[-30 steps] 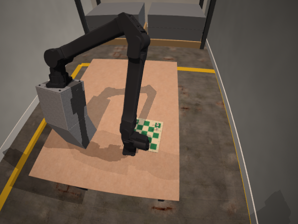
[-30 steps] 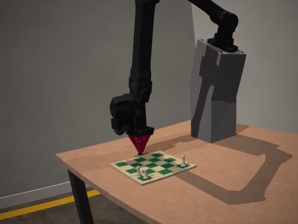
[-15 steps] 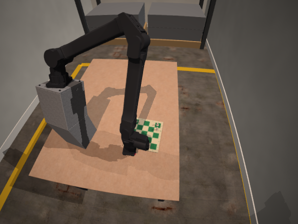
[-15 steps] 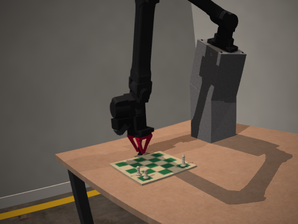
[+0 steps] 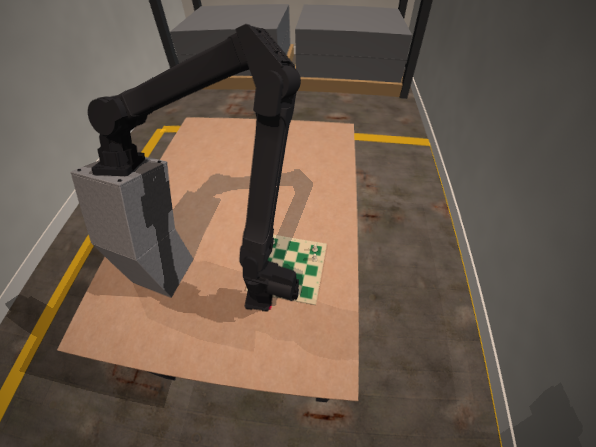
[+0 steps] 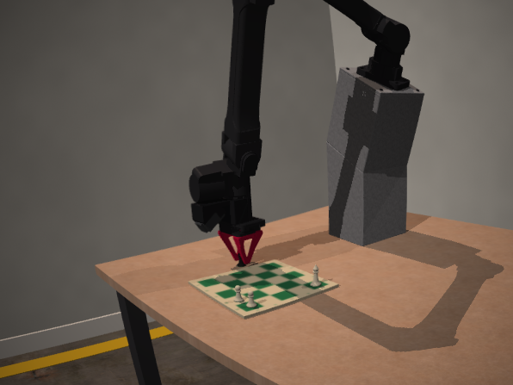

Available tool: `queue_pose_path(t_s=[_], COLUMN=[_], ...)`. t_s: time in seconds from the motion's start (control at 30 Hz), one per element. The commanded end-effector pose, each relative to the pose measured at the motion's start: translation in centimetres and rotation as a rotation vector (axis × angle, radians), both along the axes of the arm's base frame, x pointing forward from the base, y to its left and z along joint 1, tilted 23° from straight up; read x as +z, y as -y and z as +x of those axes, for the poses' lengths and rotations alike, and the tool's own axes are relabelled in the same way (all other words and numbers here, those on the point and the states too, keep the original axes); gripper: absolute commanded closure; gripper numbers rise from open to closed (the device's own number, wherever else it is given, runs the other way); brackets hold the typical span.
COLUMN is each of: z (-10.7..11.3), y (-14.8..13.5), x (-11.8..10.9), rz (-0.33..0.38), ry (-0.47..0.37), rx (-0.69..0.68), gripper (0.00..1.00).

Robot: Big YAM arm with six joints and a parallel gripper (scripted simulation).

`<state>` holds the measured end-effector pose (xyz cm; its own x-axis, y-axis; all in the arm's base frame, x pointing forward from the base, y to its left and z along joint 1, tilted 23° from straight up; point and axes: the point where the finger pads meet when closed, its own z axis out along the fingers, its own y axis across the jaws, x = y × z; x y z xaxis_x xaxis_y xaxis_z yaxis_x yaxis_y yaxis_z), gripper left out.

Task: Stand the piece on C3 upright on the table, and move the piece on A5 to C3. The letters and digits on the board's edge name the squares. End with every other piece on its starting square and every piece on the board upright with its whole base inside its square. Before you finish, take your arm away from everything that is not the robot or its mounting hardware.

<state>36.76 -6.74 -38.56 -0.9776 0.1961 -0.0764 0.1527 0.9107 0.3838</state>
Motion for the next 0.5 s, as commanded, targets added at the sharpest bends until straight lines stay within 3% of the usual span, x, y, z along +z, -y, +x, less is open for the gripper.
queue_pose_path(t_s=[0.0,0.47], z=[0.7,-0.2], y=[1.4,3.4], x=[1.5,6.7], rz=[-0.008,-0.01], ry=[0.018,0.02], rx=[-0.012,-0.012], gripper=[0.67,0.67])
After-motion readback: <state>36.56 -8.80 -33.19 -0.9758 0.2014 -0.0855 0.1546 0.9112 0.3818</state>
